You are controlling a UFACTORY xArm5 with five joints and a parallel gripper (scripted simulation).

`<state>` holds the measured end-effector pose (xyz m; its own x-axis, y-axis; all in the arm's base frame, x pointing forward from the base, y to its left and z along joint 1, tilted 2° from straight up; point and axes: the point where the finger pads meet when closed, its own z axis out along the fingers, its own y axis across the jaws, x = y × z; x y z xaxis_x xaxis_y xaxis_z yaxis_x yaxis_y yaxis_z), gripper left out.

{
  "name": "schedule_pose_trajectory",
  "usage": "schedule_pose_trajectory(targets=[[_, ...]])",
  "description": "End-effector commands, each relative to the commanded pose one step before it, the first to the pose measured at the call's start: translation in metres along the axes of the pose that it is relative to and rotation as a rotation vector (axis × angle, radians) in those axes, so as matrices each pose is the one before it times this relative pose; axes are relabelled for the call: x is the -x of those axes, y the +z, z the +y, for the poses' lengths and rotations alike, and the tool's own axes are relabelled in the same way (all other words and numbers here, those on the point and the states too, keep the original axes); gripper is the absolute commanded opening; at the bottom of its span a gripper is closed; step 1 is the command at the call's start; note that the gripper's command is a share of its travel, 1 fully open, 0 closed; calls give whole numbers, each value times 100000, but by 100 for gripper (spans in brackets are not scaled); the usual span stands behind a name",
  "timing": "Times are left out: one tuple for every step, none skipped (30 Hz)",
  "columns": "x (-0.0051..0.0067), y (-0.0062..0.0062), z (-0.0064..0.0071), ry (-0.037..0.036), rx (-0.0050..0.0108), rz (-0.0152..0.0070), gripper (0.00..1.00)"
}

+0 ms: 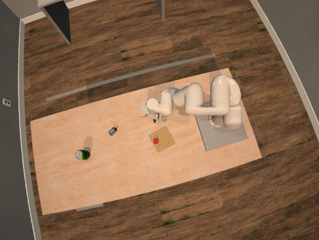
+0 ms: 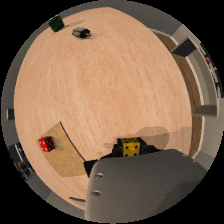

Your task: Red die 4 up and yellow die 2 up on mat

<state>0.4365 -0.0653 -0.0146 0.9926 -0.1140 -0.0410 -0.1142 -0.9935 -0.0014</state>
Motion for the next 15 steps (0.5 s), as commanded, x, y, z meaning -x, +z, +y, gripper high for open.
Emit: schedule_pose_trajectory(targets=[[-133, -120, 5, 2, 10, 352, 27], [0, 0, 0, 0, 0, 0, 27], [0, 0, 0, 0, 0, 0, 27], [0, 0, 0, 0, 0, 0, 27], [0, 0, 0, 0, 0, 0, 27], [0, 0, 0, 0, 0, 0, 27], [0, 0, 0, 0, 0, 0, 27], [0, 0, 0, 0, 0, 0, 27], [0, 0, 0, 0, 0, 0, 27], [0, 0, 0, 0, 0, 0, 27], [0, 0, 0, 0, 0, 0, 27], [0, 0, 0, 0, 0, 0, 27], [0, -7, 0, 0, 0, 0, 27], [0, -45, 1, 0, 0, 0, 27], [0, -112, 2, 0, 0, 0, 27]])
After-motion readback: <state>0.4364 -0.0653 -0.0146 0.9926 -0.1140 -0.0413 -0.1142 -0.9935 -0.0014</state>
